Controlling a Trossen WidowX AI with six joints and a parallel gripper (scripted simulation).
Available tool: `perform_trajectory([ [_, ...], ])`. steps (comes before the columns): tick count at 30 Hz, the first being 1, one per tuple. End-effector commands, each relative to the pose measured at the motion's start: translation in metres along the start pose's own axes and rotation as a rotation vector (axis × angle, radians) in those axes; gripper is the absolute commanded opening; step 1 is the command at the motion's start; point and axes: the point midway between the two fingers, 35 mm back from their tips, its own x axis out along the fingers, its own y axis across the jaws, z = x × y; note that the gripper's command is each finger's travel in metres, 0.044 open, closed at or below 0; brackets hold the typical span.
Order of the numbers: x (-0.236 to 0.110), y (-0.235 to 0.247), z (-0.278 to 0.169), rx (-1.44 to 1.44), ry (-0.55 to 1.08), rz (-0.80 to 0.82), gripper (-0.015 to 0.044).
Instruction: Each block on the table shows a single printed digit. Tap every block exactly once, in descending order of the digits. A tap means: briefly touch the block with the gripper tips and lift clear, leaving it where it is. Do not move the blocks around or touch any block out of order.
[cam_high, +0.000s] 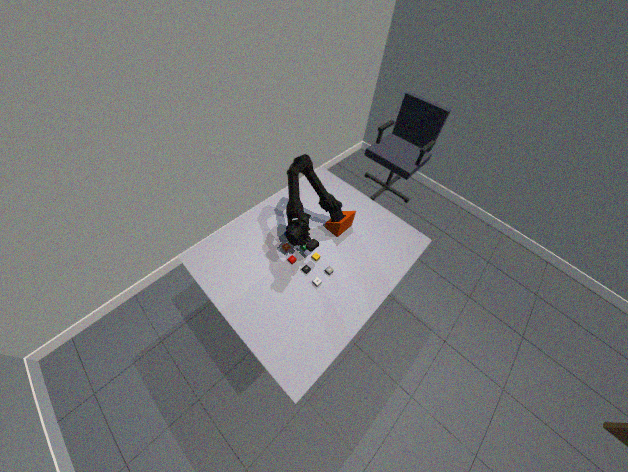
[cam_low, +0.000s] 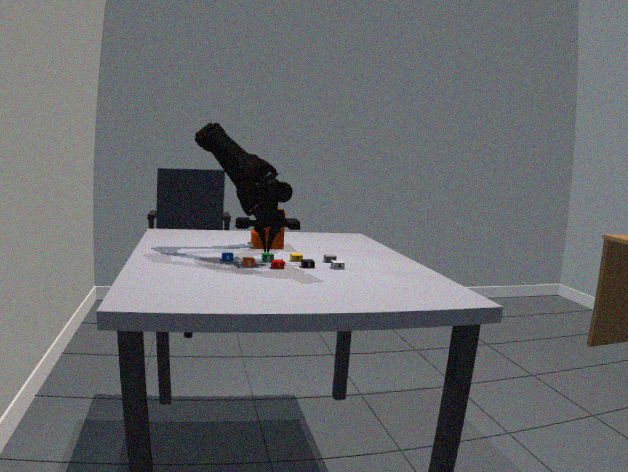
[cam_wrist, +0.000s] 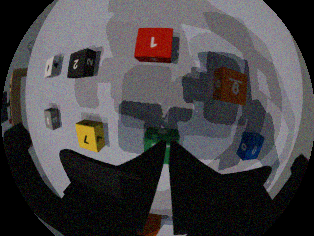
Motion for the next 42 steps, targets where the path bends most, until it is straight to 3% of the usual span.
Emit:
perform_trajectory([
  [1,0.010,0.000,-0.005,-0.015,0.015,-0.008,0.0020],
  [11,0.011,0.000,-0.005,-0.015,0.016,-0.008,0.0020],
  [15,-0.017,0.001,-0.004,-0.014,0.015,-0.007,0.0020],
  [21,-0.021,0.001,-0.004,-0.015,0.015,-0.007,0.0020],
  [27,-0.097,0.002,-0.003,-0.016,0.016,-0.004,0.0020],
  [34,-0.100,0.003,-0.002,-0.015,0.016,-0.004,0.0020],
  [42,-0.111,0.080,0.051,-0.014,0.013,0.004,0.0020],
])
